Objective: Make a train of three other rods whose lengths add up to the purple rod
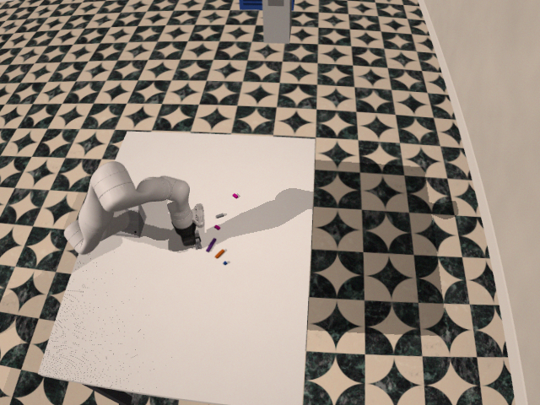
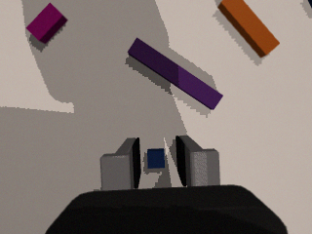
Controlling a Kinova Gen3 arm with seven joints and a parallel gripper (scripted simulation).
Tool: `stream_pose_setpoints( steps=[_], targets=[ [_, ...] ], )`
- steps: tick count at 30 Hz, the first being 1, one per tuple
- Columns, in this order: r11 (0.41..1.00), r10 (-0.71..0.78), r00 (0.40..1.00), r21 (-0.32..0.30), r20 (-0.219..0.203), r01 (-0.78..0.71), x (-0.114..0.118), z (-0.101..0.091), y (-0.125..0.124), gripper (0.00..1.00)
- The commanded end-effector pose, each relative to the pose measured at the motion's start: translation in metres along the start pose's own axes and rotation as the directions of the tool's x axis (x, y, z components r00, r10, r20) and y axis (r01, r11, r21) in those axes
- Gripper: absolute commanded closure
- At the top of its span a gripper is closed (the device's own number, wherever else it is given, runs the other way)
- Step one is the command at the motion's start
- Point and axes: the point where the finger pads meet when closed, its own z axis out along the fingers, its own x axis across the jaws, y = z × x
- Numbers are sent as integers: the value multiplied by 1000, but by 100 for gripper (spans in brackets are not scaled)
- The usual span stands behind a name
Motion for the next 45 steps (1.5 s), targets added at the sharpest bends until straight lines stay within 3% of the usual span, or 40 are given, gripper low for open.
stream_pose_setpoints(
  steps=[1, 27, 28, 45],
  targets=[
    [1000, 7, 1000, 0, -2, -7, 1, 1, 1, 46],
    [1000, 7, 1000, 0, -2, -7, 1, 1, 1, 46],
    [1000, 7, 1000, 0, -2, -7, 1, 1, 1, 76],
    [1000, 7, 1000, 0, -2, -7, 1, 1, 1, 76]
  ],
)
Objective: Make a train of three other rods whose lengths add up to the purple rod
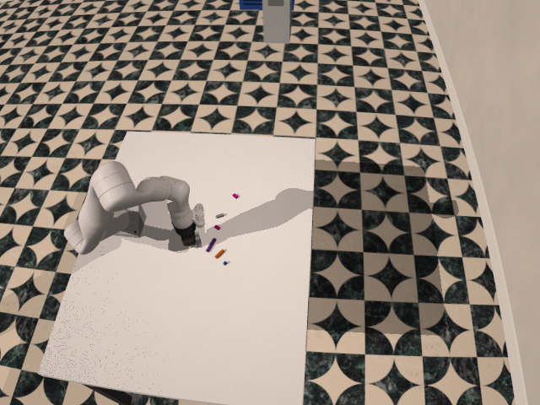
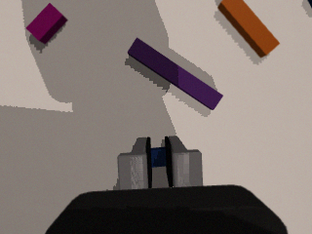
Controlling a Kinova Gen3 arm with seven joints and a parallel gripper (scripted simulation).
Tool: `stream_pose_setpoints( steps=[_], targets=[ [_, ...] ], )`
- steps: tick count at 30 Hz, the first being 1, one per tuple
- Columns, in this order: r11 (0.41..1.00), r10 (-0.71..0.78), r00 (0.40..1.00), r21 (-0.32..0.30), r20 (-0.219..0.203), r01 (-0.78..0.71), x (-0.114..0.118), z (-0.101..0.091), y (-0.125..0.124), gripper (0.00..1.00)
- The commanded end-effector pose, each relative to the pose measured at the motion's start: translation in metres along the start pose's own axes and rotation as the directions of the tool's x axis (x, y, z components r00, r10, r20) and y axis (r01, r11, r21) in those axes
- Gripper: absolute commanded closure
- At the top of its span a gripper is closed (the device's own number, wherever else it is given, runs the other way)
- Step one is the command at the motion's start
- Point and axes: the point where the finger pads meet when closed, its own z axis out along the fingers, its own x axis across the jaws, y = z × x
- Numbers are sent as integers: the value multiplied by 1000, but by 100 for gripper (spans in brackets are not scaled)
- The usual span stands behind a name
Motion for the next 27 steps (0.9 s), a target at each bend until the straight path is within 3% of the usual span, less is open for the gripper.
stream_pose_setpoints(
  steps=[1, 19, 27],
  targets=[
    [1000, 6, 1000, 0, -2, -6, 1, 1, 1, 76],
    [1000, 6, 1000, 0, -2, -6, 1, 0, 1, 76],
    [1000, 9, 1000, 6, 0, -9, 0, -12, -3, 76]
  ],
)
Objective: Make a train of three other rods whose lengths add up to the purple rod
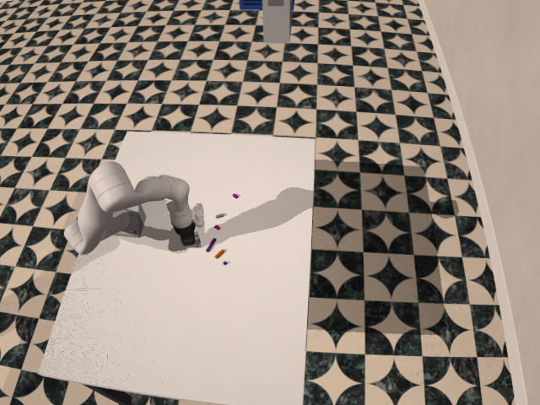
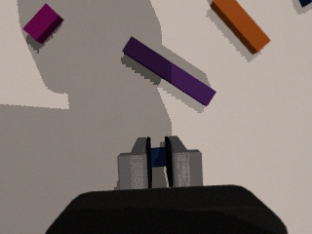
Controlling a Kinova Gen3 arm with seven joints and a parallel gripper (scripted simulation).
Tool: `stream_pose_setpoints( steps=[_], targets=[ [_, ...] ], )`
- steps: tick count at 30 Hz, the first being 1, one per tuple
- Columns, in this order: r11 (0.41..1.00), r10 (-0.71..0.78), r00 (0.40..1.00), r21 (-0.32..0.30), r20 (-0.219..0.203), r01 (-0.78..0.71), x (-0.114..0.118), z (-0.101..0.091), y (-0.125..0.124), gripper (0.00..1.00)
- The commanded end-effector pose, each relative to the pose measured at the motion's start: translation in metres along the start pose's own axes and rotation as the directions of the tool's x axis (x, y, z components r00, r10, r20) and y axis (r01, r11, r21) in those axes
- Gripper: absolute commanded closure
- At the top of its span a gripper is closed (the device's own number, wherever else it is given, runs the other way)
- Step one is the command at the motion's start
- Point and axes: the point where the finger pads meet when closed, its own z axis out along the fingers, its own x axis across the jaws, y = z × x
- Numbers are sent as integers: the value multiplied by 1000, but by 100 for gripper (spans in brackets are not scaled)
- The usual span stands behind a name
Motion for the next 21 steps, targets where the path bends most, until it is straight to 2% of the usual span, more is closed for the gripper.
stream_pose_setpoints(
  steps=[1, 16, 21],
  targets=[
    [1000, -6, 1000, 11, 5, 5, -2, -7, -4, 76],
    [1000, -4, 1000, 14, 10, 4, -3, -77, -4, 76],
    [1000, -6, 1000, 10, 7, 6, -3, -85, -4, 76]
  ],
)
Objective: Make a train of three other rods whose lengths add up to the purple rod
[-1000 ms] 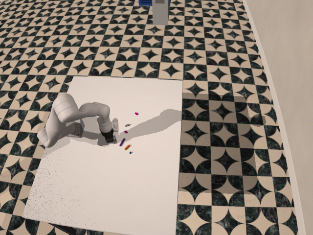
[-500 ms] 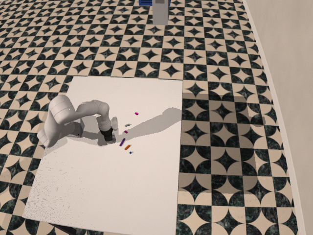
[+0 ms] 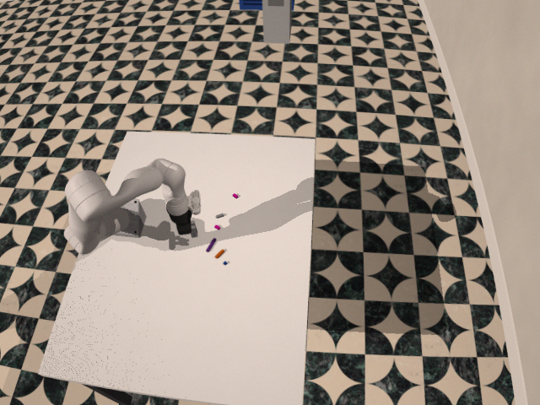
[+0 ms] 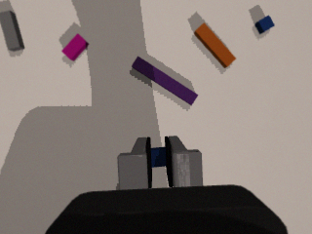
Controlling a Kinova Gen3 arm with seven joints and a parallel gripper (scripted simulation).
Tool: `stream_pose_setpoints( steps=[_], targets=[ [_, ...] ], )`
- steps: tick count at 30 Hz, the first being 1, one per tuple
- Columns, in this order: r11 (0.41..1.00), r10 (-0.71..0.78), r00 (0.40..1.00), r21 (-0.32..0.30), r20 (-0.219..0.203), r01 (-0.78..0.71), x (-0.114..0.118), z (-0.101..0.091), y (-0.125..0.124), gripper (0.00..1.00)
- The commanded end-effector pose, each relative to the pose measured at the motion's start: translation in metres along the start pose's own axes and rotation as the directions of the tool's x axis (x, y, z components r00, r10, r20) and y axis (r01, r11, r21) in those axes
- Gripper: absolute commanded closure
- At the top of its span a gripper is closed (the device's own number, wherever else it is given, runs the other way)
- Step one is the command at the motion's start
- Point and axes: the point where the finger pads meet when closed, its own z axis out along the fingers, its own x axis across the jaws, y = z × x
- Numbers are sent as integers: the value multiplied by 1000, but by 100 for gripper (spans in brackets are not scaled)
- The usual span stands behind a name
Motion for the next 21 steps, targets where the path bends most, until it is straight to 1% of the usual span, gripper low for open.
stream_pose_setpoints(
  steps=[1, 6, 21],
  targets=[
    [1000, -11, 1000, 12, 7, 11, -3, -15, -4, 76],
    [1000, -11, 1000, 12, 7, 11, -3, -22, -4, 76],
    [1000, -14, 1000, 9, 5, 14, -2, -21, -2, 76]
  ],
)
